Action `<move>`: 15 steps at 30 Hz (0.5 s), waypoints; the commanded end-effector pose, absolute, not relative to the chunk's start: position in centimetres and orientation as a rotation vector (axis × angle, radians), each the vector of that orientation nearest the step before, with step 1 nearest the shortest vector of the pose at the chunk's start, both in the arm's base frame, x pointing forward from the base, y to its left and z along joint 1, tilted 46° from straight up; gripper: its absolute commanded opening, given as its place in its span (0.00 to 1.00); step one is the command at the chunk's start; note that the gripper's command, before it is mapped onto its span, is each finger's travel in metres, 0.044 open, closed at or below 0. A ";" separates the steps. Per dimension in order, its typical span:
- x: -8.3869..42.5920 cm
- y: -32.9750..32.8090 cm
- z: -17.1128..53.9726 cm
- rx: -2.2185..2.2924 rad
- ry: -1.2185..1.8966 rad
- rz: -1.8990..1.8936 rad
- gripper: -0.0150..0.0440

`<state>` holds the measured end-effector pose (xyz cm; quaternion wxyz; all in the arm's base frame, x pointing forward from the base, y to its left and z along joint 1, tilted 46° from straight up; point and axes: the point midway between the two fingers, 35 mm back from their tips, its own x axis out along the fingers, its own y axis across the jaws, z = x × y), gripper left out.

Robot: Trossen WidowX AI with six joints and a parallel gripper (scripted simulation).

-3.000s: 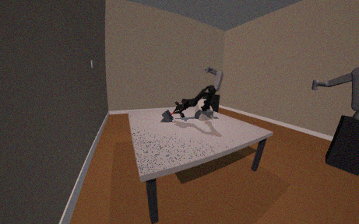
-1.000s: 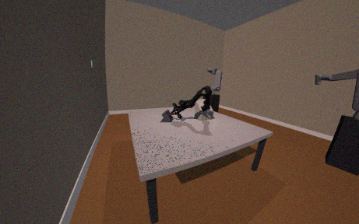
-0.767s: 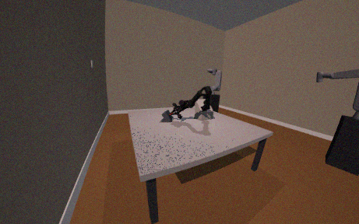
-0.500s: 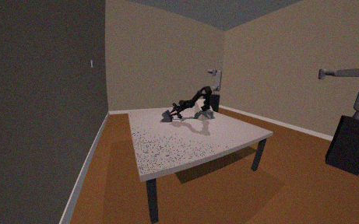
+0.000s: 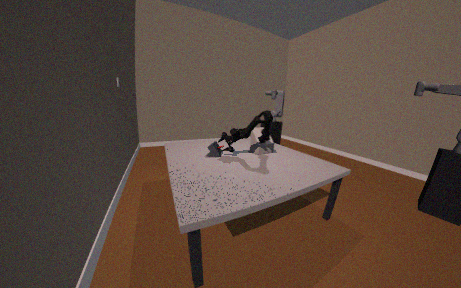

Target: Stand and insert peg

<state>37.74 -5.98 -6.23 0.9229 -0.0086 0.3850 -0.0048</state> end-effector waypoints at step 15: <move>36.7 -6.0 -4.6 -0.017 0.791 -0.011 1.00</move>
